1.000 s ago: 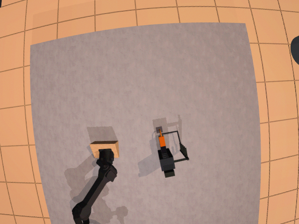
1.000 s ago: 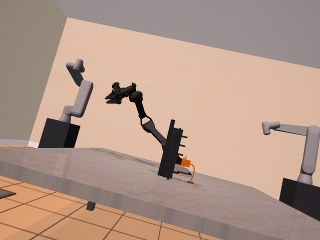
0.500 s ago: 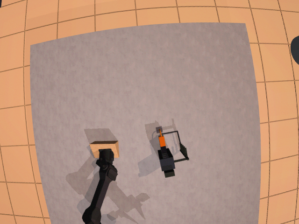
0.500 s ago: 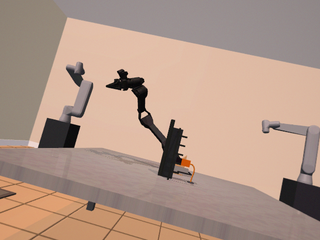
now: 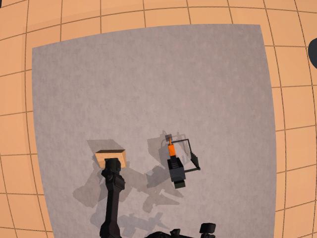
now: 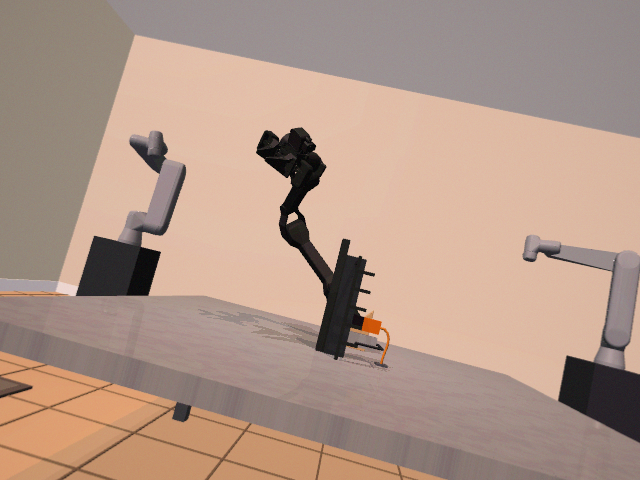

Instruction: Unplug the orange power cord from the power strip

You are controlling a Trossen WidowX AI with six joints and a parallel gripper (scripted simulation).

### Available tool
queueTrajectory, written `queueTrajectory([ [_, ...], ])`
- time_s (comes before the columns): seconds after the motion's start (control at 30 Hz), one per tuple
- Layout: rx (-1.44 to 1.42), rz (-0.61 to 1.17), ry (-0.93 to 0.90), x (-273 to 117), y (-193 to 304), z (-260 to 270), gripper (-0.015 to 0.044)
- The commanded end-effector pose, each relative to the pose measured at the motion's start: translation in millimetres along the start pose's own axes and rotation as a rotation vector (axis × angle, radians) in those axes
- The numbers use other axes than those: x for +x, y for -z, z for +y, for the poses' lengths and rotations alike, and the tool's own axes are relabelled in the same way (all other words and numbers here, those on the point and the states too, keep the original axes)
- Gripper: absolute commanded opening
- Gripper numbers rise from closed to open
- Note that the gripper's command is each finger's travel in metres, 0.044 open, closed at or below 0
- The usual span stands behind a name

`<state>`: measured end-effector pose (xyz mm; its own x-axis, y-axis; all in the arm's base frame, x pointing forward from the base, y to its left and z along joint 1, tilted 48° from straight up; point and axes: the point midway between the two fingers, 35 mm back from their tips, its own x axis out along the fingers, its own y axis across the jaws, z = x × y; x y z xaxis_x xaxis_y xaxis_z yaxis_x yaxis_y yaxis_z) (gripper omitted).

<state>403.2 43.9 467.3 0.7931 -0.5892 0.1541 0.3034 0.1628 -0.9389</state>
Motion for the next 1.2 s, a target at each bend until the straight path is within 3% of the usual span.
queueTrajectory([
  [0.0, -0.142, -0.059, -0.140, -0.2, -22.0, 69.8, 0.0160],
  [0.33, -0.497, -0.137, -0.532, -34.0, -26.1, 242.9, 0.0160],
  [0.67, -0.873, -0.081, -0.957, -106.0, 41.1, 378.7, 0.0160],
  [1.03, -1.365, 0.235, -1.379, -200.0, 165.8, 430.0, 0.0160],
  [1.17, -1.399, 0.266, -1.399, -205.2, 173.4, 428.9, 0.0160],
])
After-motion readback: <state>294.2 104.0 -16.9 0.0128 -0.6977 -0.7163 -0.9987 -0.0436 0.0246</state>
